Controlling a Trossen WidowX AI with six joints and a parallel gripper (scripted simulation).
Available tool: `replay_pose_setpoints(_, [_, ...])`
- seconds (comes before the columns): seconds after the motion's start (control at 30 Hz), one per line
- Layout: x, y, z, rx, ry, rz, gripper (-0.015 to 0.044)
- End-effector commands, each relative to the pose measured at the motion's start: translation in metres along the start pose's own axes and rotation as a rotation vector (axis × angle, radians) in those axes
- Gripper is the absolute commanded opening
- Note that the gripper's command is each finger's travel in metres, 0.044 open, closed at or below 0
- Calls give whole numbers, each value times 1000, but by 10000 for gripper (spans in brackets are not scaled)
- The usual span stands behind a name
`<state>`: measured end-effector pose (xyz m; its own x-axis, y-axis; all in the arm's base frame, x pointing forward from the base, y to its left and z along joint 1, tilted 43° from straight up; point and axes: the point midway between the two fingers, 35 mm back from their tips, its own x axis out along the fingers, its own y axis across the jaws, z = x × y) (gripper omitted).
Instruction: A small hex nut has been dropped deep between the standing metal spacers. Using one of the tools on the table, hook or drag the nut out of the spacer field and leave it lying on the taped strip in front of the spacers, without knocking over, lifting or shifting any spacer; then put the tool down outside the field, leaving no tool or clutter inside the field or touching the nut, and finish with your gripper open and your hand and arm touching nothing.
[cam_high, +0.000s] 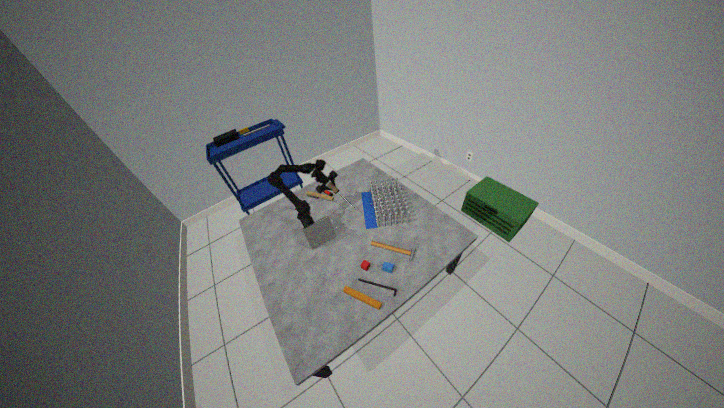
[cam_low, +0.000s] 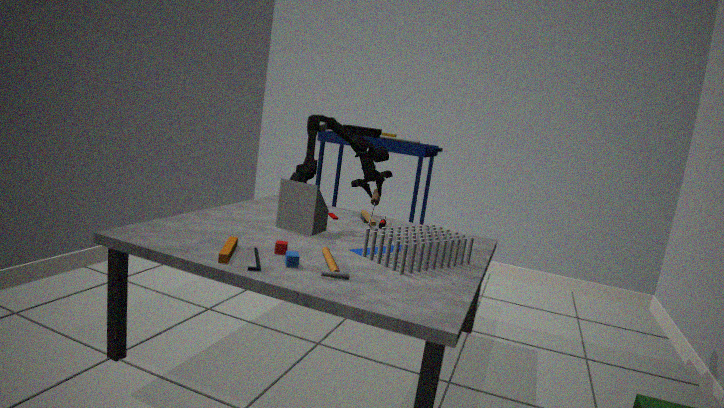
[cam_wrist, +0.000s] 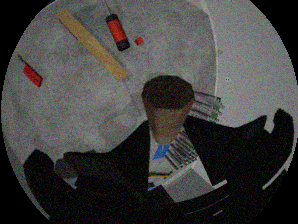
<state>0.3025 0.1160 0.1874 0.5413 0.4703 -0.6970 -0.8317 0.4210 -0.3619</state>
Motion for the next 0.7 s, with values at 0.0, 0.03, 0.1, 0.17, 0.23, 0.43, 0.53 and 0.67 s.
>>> replay_pose_setpoints(0.0, [-4,-1,6,145,-43,-3,0])
replay_pose_setpoints(0.03, [-5,-2,7,179,-52,-2,0])
replay_pose_setpoints(0.1, [-6,-2,9,245,-68,2,0])
replay_pose_setpoints(0.17, [-8,-2,11,312,-84,7,0])
replay_pose_setpoints(0.23, [-9,-3,13,378,-100,13,0])
replay_pose_setpoints(0.43, [-14,-4,20,577,-146,37,0])
replay_pose_setpoints(0.53, [-16,-4,23,675,-167,53,0])
replay_pose_setpoints(0.67, [-19,-5,27,808,-195,79,0])
